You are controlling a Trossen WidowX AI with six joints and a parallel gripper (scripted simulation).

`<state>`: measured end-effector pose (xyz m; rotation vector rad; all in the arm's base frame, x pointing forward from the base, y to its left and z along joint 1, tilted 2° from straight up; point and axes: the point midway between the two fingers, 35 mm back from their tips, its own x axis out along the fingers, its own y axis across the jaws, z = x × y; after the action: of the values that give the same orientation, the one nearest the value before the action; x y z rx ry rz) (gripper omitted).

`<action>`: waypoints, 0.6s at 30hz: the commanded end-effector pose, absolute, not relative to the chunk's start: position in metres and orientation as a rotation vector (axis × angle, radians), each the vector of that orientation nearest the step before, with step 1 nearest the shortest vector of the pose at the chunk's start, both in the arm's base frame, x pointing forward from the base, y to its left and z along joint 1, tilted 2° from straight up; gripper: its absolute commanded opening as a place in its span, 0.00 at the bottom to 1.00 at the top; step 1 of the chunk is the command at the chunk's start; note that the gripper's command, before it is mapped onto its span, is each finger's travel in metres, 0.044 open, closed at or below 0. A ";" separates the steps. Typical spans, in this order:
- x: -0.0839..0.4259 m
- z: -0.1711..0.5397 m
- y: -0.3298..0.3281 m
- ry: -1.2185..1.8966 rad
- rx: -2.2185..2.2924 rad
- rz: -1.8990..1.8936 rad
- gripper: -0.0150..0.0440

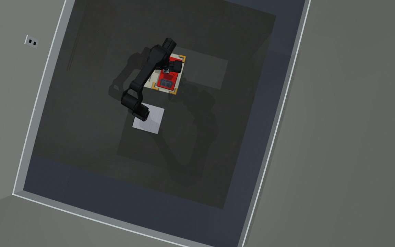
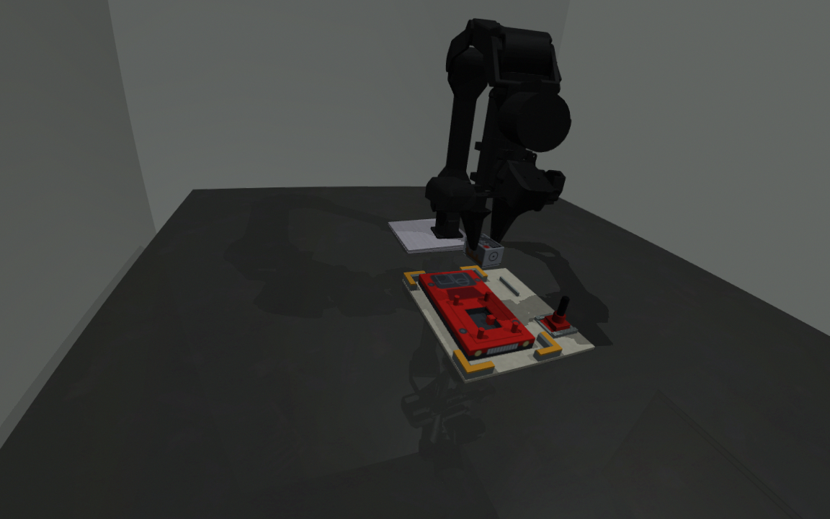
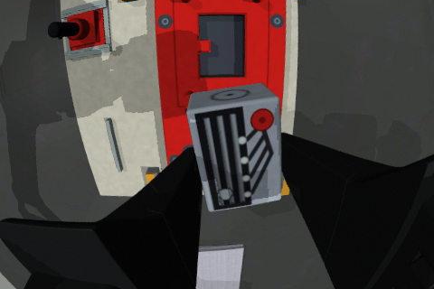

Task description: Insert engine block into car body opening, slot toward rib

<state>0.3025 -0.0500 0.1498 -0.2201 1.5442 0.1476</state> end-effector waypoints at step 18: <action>0.344 0.095 -0.049 1.547 -0.116 0.042 0.25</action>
<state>0.3387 -0.0495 0.1038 -0.1332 1.5447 0.0625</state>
